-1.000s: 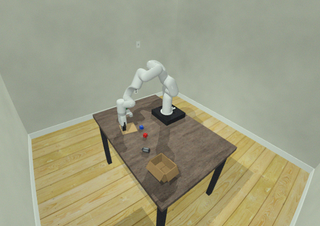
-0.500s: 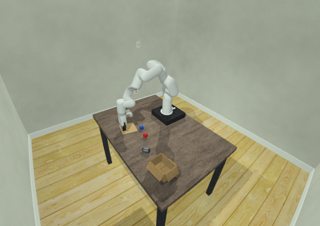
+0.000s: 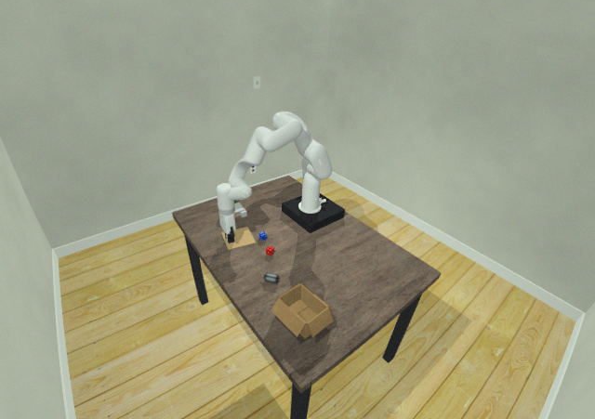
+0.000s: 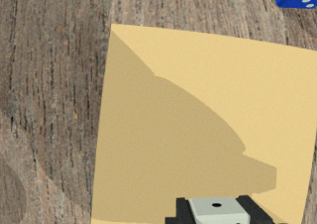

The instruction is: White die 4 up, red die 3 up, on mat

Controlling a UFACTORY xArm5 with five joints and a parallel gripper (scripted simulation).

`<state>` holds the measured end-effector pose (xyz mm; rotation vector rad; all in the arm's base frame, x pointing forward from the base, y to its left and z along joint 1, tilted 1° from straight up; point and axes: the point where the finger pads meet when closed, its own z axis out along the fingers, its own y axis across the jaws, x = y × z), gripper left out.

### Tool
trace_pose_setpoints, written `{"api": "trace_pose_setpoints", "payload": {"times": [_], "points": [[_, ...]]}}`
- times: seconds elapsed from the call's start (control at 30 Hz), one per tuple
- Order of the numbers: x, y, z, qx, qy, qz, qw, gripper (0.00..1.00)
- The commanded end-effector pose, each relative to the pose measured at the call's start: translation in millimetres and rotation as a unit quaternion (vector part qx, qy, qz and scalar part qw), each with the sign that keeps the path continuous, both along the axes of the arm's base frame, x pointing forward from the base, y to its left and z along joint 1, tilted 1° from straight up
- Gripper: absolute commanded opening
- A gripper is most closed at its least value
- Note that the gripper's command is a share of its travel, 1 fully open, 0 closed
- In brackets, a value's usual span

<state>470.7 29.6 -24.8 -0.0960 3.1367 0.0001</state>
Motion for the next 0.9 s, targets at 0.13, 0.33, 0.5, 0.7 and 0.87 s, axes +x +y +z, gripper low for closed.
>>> {"api": "trace_pose_setpoints", "payload": {"times": [0.13, 0.33, 0.5, 0.7, 0.87], "points": [[1.5, 0.1, 1.3, 0.000, -0.002, 0.000, 1.000, 0.27], [1.5, 0.1, 1.3, 0.000, -0.002, 0.000, 1.000, 0.31], [1.5, 0.1, 1.3, 0.000, -0.002, 0.000, 1.000, 0.39], [1.5, 0.1, 1.3, 0.000, -0.002, 0.000, 1.000, 0.47], [1.5, 0.1, 1.3, 0.000, -0.002, 0.000, 1.000, 0.47]]}}
